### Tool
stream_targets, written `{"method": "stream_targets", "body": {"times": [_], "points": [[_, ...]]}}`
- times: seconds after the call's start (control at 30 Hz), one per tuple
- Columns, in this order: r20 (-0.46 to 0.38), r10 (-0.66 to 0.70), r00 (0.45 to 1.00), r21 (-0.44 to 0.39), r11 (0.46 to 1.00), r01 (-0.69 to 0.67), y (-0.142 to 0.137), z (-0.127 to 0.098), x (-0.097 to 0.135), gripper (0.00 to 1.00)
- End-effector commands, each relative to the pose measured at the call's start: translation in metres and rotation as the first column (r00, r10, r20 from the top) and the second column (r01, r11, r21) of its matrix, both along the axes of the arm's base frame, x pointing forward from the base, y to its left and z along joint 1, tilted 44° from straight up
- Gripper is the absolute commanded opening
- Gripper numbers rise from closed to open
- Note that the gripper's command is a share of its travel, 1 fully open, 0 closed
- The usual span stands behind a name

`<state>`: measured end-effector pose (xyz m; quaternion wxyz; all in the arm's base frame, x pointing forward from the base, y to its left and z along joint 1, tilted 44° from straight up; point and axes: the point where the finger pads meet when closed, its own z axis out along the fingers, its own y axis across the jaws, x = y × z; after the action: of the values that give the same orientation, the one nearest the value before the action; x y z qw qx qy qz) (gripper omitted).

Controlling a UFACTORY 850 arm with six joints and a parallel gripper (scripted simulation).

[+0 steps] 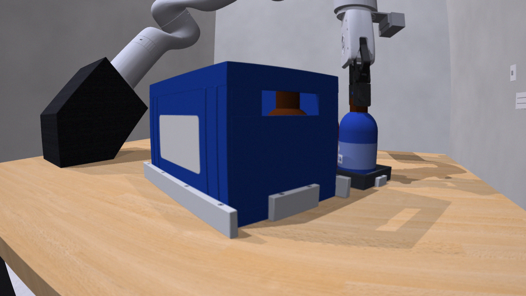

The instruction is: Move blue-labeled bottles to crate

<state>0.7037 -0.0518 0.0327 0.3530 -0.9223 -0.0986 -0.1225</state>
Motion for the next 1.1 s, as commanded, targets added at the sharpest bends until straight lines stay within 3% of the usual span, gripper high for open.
{"method": "stream_targets", "body": {"times": [0.0, 1.07], "points": [[0.002, -0.001, 1.0, 0.0, 1.0, 0.001, -0.0009, 0.0011, 0.0007, 0.0], [0.002, -0.001, 1.0, 0.0, 1.0, 0.001, -0.0036, 0.004, 0.0001, 0.0]]}}
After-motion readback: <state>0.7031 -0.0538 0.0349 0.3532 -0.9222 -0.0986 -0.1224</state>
